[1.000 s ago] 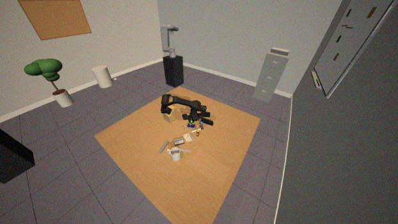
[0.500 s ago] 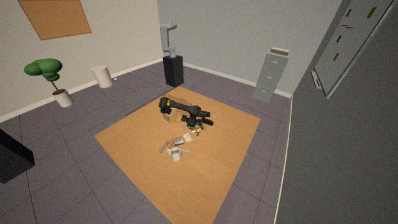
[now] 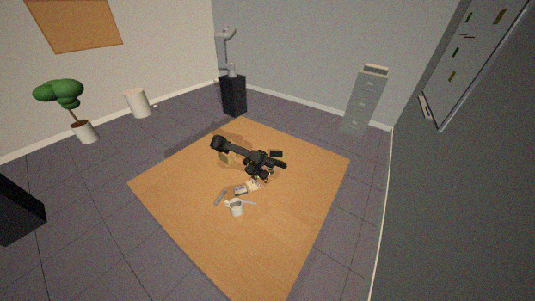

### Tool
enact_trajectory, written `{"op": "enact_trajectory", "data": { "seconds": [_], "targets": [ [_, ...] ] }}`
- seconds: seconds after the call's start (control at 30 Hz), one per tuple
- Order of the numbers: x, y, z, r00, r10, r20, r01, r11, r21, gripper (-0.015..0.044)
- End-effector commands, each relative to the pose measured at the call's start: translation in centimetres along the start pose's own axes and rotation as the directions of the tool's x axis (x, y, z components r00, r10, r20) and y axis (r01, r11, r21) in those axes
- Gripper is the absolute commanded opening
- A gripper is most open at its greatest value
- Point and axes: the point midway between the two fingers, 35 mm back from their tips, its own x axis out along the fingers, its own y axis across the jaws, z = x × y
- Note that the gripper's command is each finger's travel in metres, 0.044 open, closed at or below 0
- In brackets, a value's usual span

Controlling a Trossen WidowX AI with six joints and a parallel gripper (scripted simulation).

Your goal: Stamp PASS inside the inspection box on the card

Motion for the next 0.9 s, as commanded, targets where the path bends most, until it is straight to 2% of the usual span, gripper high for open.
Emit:
{"op": "enact_trajectory", "data": {
  "seconds": [0.0, 0.87],
  "targets": [
    [-0.3, 0.4, 1.1, 1.0, 0.0, -0.021, 0.002, 0.995, 0.098, 0.0],
    [1.1, 0.9, 1.1, 1.0, 0.0, -0.022, 0.002, 0.995, 0.104, 0.0]
  ]
}}
